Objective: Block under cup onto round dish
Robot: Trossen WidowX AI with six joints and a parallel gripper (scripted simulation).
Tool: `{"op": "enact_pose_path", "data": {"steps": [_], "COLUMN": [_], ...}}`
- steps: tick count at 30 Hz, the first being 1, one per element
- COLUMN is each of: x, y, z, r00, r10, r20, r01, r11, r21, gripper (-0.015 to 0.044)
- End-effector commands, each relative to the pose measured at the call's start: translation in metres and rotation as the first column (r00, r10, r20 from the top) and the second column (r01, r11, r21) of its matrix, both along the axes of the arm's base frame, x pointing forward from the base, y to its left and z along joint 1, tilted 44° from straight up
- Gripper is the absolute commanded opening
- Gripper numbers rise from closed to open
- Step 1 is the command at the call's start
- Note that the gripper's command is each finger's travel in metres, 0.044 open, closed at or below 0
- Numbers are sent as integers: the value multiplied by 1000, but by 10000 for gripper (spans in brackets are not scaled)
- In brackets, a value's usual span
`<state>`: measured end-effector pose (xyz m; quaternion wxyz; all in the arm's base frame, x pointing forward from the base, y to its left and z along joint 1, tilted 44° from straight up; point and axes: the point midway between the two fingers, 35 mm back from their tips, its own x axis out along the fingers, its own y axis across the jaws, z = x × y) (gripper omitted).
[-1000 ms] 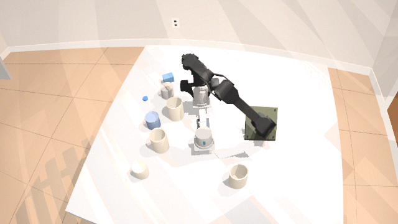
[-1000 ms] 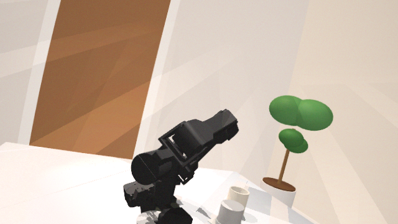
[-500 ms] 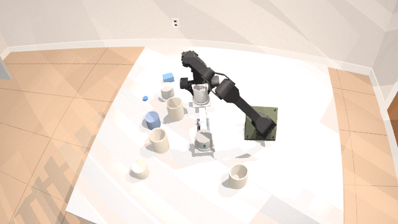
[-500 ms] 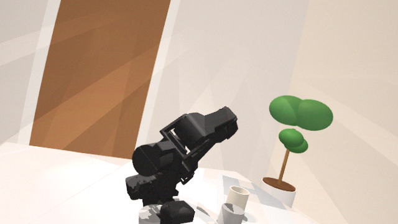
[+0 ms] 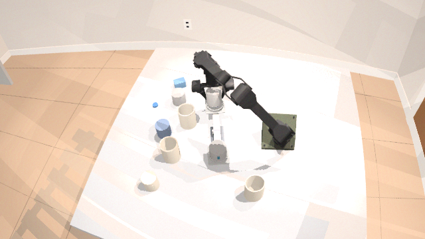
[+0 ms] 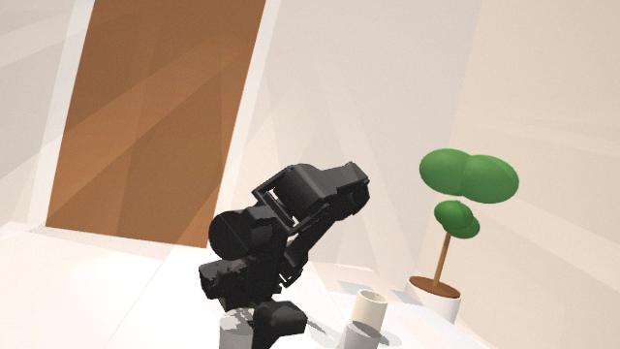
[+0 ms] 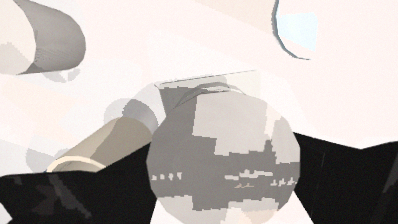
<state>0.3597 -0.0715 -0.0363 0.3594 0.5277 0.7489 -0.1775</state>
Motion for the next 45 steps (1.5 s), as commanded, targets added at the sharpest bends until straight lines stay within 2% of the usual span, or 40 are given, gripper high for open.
{"op": "enact_pose_path", "data": {"steps": [1,45], "x": [8,10], "y": [-14,-51], "z": [7,52], "r00": [999,998], "r10": [-13,-36], "r20": [42,52], "r01": [14,38], "r11": [1000,998], "r21": [-25,-40], "gripper": [0,0]}}
